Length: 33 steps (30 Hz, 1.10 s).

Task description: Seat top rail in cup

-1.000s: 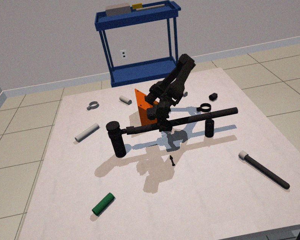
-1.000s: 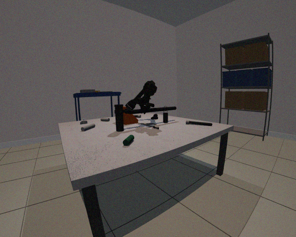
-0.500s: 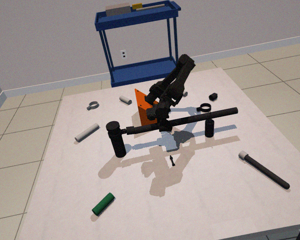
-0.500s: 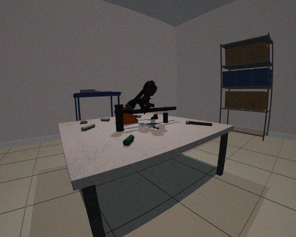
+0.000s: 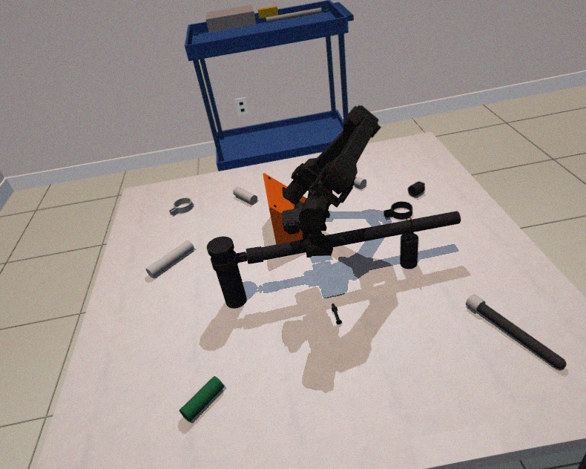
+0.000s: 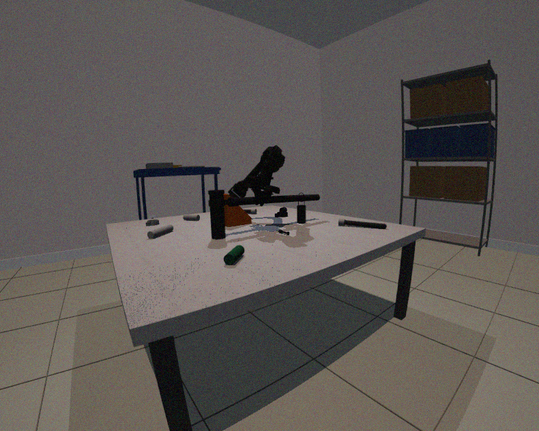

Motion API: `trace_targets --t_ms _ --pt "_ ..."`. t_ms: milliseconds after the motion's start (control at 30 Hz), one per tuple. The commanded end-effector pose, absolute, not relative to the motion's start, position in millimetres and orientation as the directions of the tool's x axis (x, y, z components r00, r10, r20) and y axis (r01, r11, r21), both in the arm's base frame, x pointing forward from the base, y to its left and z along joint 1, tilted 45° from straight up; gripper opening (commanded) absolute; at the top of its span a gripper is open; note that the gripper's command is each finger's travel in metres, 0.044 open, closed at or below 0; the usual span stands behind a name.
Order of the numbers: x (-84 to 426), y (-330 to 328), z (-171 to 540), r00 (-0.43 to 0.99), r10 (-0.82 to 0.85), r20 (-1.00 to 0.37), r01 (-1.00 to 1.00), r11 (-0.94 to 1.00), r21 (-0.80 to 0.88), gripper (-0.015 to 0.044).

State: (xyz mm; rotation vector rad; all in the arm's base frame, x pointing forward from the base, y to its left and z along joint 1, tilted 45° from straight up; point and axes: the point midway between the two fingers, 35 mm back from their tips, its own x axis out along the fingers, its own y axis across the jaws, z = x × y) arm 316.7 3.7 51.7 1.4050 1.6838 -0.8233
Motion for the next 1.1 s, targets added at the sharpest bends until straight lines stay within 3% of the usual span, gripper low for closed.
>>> trace_targets --t_ms 0,1067 --pt "319.8 -6.2 52.1 -0.068 0.470 -0.880 0.987 0.158 0.008 0.0000" --pt "318.4 -16.3 41.9 -0.068 0.469 -0.880 0.987 0.158 0.008 0.0000"
